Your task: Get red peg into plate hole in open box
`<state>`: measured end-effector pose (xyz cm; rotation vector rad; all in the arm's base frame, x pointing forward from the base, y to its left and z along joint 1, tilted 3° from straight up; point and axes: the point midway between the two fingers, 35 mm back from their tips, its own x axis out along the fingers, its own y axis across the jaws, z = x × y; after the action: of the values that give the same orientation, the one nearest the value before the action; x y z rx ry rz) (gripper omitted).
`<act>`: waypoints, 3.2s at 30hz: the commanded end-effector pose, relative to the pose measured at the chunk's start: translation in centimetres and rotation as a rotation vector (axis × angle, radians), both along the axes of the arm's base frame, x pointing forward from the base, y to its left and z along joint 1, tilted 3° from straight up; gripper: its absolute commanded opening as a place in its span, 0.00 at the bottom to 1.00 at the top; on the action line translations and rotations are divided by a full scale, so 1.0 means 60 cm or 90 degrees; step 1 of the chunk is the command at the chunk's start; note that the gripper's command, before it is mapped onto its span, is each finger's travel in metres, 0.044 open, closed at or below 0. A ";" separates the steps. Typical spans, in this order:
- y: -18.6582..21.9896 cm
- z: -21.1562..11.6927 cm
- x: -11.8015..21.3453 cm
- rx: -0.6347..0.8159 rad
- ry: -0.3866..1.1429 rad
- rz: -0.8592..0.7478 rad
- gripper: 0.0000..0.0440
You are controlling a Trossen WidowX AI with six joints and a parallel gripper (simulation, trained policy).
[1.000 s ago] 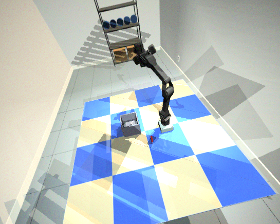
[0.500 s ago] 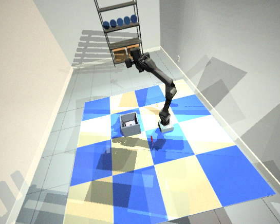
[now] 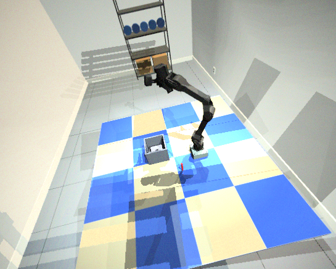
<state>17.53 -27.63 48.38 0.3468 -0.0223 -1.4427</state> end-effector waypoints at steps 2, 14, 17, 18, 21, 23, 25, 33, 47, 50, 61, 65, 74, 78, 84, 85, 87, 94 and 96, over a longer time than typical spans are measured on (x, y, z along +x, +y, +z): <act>0.022 -0.010 0.023 0.018 -0.058 0.037 1.00; 0.093 -0.040 0.089 0.100 -0.218 0.136 1.00; 0.112 -0.050 0.103 0.128 -0.253 0.159 1.00; 0.118 -0.053 0.108 0.138 -0.264 0.166 1.00; 0.138 -0.063 0.121 0.169 -0.296 0.187 1.00; 0.152 -0.070 0.130 0.191 -0.315 0.201 1.00; 0.165 -0.078 0.138 0.214 -0.333 0.213 1.00; 0.224 -0.111 0.168 0.318 -0.392 0.257 1.00; 0.337 -0.184 0.203 0.525 -0.428 0.305 1.00; 0.363 -0.202 0.206 0.571 -0.423 0.309 1.00; 0.459 -0.277 0.204 0.730 -0.362 0.305 1.00; 0.493 -0.307 0.197 0.781 -0.324 0.295 1.00; 0.559 -0.375 0.170 0.870 -0.214 0.258 1.00; 0.584 -0.404 0.154 0.896 -0.158 0.239 1.00; 0.613 -0.446 0.127 0.920 -0.070 0.211 1.00; 0.617 -0.453 0.122 0.922 -0.055 0.207 1.00; 0.624 -0.466 0.112 0.926 -0.025 0.199 1.00; 0.641 -0.510 0.078 0.925 0.077 0.173 1.00; 0.644 -0.522 0.069 0.922 0.105 0.168 1.00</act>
<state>22.36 10.83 18.12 1.3739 1.1570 -0.9702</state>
